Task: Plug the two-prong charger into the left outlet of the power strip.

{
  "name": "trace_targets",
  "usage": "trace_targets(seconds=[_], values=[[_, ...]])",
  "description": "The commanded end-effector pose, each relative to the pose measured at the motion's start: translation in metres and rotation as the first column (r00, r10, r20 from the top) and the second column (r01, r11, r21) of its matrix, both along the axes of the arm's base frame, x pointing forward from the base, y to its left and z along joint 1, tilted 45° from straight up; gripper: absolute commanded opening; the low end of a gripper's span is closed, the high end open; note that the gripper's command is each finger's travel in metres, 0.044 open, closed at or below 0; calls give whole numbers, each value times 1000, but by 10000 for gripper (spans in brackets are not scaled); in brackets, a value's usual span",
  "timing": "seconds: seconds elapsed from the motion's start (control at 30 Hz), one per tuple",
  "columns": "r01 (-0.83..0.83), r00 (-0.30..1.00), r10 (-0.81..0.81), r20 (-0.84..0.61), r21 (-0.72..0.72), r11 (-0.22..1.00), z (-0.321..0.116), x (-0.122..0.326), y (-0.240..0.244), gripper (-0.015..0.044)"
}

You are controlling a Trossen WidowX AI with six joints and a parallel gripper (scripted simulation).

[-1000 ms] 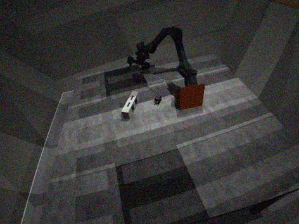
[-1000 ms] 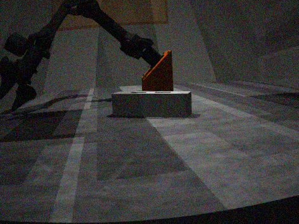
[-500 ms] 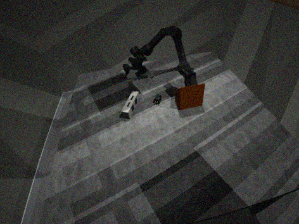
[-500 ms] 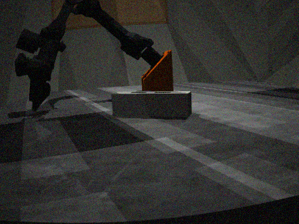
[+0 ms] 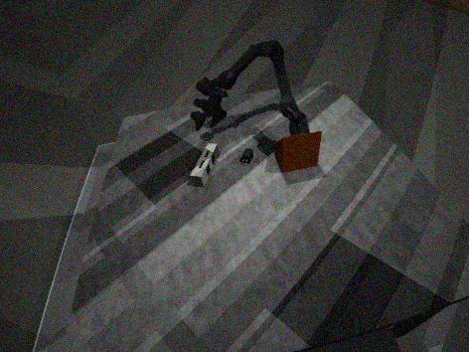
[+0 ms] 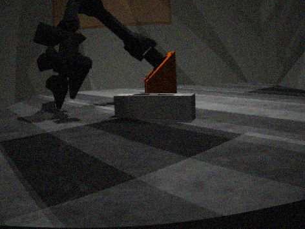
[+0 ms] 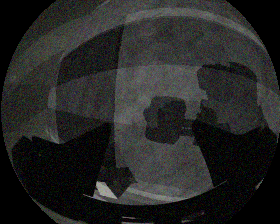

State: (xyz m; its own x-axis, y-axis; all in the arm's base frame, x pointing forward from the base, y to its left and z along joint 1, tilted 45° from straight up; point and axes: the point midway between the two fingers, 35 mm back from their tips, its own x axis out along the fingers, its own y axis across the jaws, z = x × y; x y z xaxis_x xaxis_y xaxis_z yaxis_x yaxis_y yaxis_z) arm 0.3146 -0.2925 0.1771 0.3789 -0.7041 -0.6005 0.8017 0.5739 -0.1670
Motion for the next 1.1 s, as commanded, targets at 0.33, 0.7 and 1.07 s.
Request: trace_targets(seconds=[0.33, 0.7, 1.07], values=[[-225, 915, 224, -335, 36, 974, -51, 2, 66, 440], [-324, 816, 322, -479, 81, 942, -77, -5, 100, 440], [-459, 572, 440, -692, 174, 871, -111, -32, 139, 440]])
